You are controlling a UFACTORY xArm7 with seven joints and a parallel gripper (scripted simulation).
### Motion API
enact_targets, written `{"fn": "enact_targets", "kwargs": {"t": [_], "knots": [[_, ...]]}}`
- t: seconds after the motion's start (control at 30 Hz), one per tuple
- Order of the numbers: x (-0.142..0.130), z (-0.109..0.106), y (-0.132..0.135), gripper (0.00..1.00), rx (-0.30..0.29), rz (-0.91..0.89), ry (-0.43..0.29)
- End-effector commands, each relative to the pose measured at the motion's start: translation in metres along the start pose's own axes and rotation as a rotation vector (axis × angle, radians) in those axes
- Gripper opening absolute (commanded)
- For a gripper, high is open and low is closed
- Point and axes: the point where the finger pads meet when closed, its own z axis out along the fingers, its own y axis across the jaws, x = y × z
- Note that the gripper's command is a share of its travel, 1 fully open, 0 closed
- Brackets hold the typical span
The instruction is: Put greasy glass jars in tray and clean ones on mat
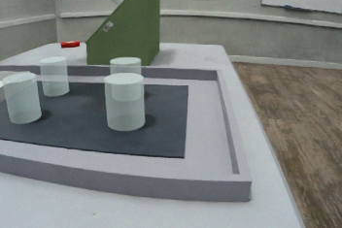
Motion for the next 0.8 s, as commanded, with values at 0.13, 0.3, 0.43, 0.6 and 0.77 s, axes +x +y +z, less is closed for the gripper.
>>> {"fn": "enact_targets", "kwargs": {"t": [0.13, 0.3, 0.43, 0.6, 0.77], "knots": [[0.016, -0.003, -0.001, 1.00, -0.102, 0.043, 0.042], [0.023, -0.004, 0.000, 1.00, -0.146, 0.063, 0.059], [0.028, -0.004, 0.000, 1.00, -0.179, 0.078, 0.071], [0.037, -0.005, 0.001, 1.00, -0.239, 0.106, 0.092], [0.042, -0.005, 0.001, 1.00, -0.275, 0.122, 0.105]]}}
